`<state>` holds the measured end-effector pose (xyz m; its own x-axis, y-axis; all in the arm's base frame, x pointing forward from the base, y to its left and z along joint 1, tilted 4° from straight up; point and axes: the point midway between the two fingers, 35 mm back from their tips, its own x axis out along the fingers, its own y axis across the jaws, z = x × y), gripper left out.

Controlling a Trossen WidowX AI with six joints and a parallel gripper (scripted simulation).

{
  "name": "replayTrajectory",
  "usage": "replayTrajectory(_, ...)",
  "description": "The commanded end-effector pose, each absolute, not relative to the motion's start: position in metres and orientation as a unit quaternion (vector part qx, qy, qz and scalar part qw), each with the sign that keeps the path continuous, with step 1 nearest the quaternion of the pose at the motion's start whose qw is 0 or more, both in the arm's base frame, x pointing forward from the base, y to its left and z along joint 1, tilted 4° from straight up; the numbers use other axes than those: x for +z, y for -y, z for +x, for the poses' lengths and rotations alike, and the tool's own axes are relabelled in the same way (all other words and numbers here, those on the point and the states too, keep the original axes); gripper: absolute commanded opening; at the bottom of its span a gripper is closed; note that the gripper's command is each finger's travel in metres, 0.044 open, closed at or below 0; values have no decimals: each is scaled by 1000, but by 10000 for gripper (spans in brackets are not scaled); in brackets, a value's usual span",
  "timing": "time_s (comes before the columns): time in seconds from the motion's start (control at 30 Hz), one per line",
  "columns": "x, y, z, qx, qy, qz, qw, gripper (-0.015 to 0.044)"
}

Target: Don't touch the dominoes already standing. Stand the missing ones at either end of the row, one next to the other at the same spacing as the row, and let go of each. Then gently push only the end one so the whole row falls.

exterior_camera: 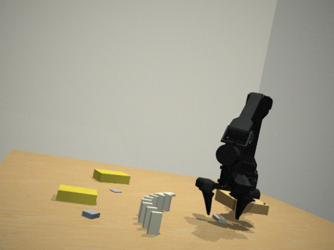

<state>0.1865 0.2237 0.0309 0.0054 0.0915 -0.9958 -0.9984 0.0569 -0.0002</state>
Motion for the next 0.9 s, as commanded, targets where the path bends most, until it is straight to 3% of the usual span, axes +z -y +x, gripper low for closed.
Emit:
replayTrajectory(0.0,25,-224,187,505,-491,-463,538,440)
replayTrajectory(0.37,16,-224,186,505,-491,-463,538,440)
replayTrajectory(0.77,16,-224,186,505,-491,-463,538,125)
replayTrajectory(0.87,16,-224,186,505,-491,-463,538,107)
